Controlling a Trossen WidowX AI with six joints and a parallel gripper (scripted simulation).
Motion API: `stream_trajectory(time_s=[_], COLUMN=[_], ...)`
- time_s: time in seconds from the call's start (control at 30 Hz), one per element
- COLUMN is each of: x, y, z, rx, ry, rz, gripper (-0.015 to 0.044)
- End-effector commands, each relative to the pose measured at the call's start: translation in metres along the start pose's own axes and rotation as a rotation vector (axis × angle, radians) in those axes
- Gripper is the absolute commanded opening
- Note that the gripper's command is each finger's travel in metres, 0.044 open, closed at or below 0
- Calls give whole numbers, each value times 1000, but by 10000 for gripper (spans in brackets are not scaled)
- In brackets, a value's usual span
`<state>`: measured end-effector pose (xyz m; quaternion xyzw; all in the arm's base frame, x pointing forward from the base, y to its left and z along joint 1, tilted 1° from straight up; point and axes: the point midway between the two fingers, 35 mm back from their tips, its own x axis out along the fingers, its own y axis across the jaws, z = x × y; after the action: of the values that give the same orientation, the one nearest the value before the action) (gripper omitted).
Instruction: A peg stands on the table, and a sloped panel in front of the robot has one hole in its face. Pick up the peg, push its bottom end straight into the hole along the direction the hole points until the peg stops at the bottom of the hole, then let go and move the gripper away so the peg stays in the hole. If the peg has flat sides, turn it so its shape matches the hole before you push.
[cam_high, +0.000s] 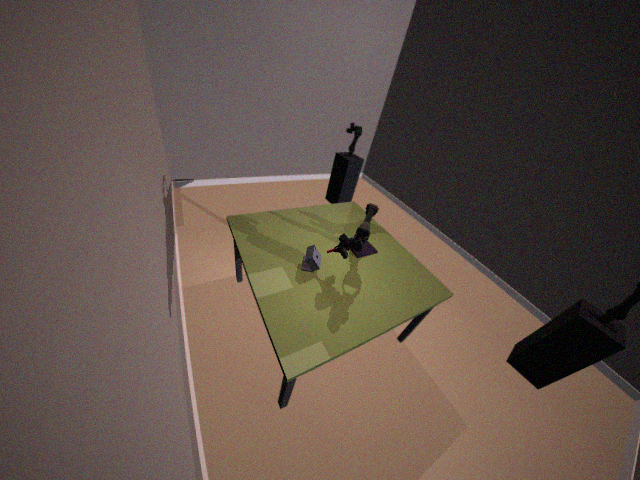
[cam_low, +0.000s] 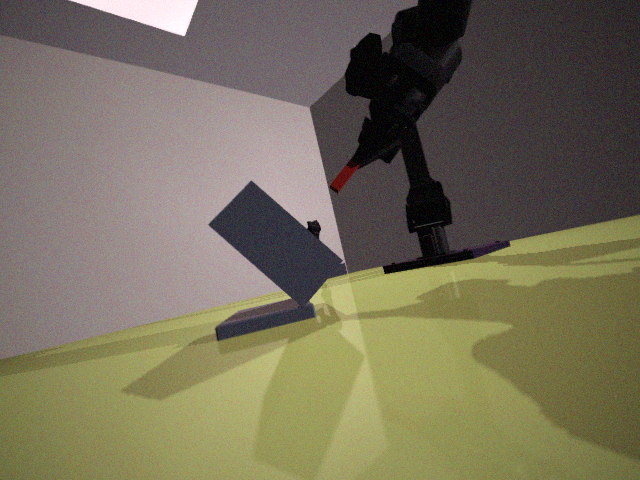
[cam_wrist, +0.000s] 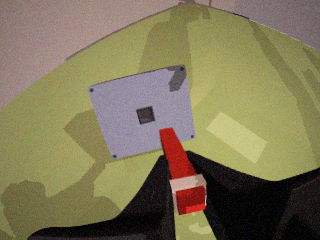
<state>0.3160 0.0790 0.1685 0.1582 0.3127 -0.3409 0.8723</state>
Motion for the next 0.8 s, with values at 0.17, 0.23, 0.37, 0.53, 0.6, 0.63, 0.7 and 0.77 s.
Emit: stream_trajectory(time_s=[0.17, 0.23, 0.37, 0.53, 0.6, 0.63, 0.7, 0.77], x=[4, 7, 12, 18, 21, 22, 25, 27], y=[3, 4, 6, 8, 9, 9, 10, 10], z=[0, 0, -1, -1, -1, -1, -1, -1], rx=[-19, -22, -30, -40, -43, -45, -49, -53], ry=[-16, -18, -23, -30, -32, -34, -37, -40], rz=[11, 13, 19, 25, 28, 29, 31, 34], gripper=[0, 0, 0, 0, 0, 0, 0, 0])
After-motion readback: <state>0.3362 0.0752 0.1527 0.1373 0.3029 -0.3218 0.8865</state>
